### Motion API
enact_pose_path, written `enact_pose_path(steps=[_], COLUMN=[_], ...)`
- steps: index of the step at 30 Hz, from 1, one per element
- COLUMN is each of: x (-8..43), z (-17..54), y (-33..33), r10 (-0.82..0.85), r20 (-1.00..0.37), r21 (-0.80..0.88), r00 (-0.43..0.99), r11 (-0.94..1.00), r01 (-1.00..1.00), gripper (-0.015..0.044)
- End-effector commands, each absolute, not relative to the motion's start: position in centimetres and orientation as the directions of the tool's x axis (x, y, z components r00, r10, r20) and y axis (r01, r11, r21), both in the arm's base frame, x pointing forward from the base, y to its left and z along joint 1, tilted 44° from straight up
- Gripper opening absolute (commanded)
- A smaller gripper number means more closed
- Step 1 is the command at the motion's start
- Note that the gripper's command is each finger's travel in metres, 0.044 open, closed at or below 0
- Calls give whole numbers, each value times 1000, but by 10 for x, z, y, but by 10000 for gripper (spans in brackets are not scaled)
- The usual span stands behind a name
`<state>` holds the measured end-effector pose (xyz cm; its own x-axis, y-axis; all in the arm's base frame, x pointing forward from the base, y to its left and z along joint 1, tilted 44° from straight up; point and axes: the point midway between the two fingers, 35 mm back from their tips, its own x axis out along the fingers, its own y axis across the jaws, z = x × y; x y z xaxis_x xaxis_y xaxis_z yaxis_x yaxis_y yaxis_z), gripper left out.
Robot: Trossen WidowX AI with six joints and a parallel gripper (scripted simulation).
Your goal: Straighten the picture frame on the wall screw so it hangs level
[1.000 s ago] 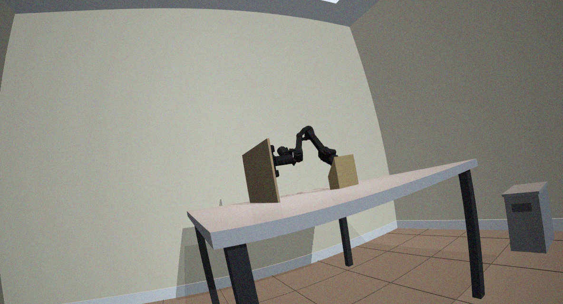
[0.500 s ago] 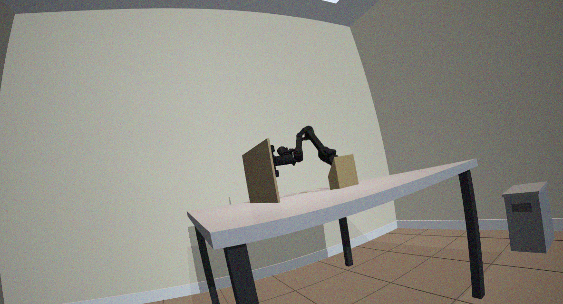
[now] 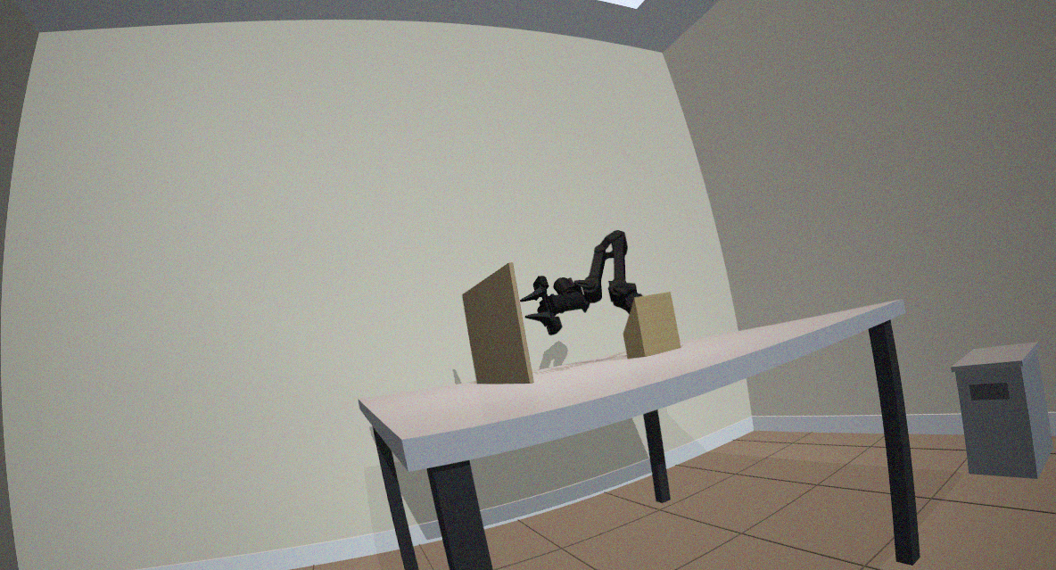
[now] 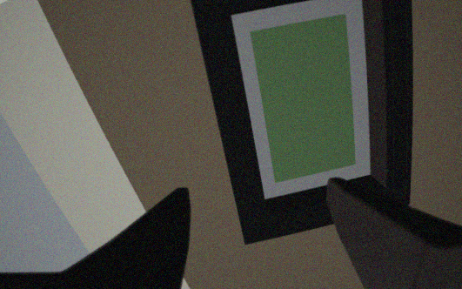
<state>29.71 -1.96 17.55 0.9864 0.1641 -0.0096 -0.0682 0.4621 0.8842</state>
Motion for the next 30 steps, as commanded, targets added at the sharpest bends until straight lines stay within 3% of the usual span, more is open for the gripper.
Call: enact_pose_path(steps=[1, 21, 30], x=[296, 199, 196], z=[179, 205, 204], y=[-20, -8, -7], r10=[163, 171, 171], r20=[-7, -13, -13], r21=[882, 895, 896], r00=[987, 985, 985], r11=[467, 441, 440], r01=[-71, -64, -64], gripper=[260, 260, 260])
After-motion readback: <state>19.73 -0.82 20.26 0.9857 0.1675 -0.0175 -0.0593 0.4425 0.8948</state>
